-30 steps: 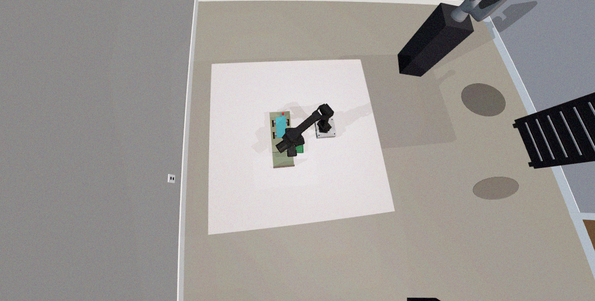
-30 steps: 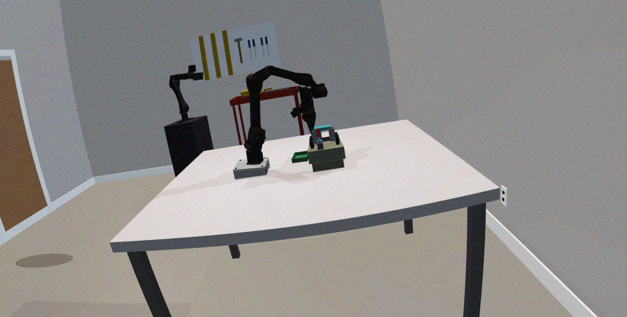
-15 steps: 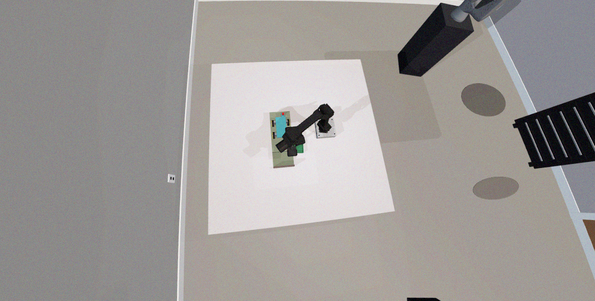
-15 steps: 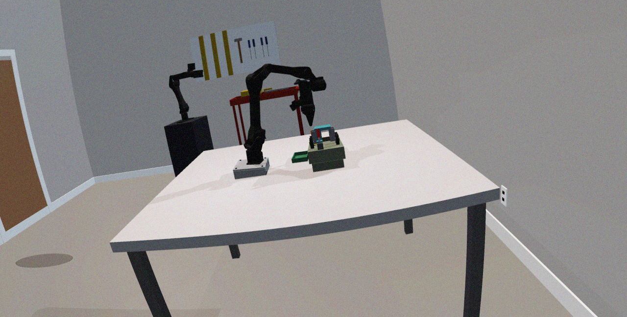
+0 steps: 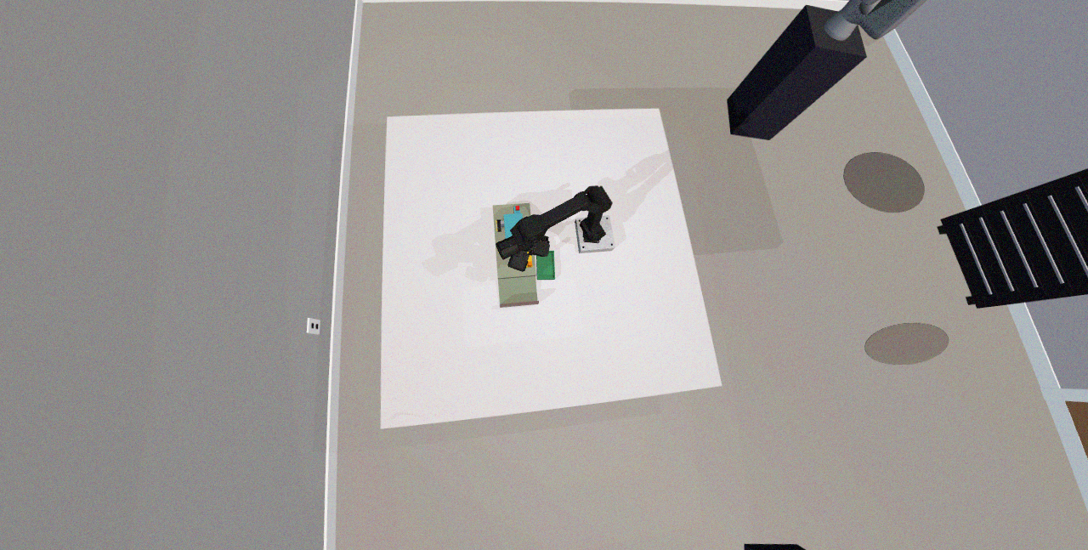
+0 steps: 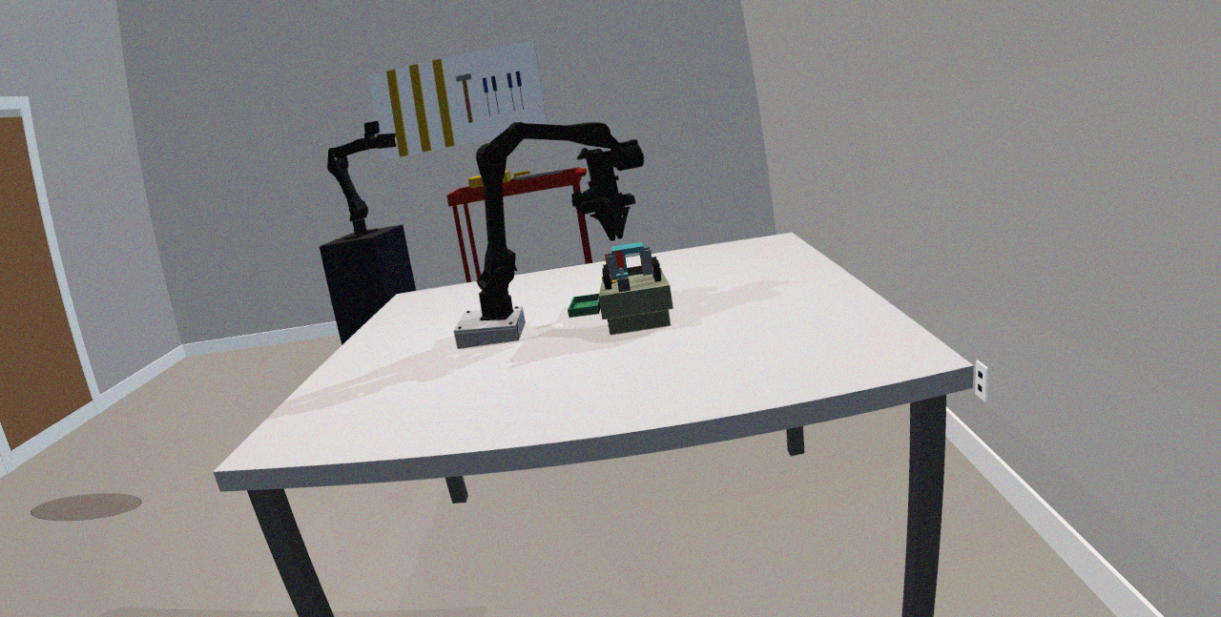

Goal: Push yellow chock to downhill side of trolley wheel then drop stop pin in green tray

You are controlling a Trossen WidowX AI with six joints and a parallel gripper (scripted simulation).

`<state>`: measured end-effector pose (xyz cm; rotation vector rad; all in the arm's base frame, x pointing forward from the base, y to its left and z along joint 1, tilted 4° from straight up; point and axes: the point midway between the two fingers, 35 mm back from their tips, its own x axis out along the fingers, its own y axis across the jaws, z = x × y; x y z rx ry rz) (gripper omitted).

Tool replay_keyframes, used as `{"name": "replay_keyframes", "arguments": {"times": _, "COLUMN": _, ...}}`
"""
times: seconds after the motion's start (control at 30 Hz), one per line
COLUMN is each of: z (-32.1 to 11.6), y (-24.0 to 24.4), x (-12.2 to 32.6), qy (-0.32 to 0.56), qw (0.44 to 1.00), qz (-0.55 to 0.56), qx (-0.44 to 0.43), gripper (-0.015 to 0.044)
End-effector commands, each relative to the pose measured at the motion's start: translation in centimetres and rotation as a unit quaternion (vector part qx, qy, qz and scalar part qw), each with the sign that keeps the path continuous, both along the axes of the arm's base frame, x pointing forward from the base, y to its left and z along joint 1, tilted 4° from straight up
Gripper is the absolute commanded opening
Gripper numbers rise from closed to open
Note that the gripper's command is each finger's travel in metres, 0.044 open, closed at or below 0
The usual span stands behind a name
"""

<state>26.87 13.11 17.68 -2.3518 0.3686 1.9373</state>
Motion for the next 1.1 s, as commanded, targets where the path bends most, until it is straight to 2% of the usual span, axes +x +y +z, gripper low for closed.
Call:
{"name": "replay_keyframes", "arguments": {"times": 0.0, "z": 1.0, "y": -3.1, "x": 1.4, "qy": -0.027, "qw": 0.991, "qz": -0.132, "qx": 0.005, "gripper": 0.0190}}
{"name": "replay_keyframes", "arguments": {"times": 0.2, "z": 2.1, "y": -8.0, "x": 2.6, "qy": -0.064, "qw": 0.944, "qz": -0.323, "qx": 0.011, "gripper": 0.0190}}
{"name": "replay_keyframes", "arguments": {"times": 0.47, "z": 3.5, "y": -13.9, "x": 2.9, "qy": -0.113, "qw": 0.838, "qz": -0.534, "qx": 0.014, "gripper": 0.0190}}
{"name": "replay_keyframes", "arguments": {"times": 1.07, "z": 2.3, "y": -14.4, "x": 3.1, "qy": -0.114, "qw": 0.835, "qz": -0.539, "qx": 0.014, "gripper": 0.0190}}
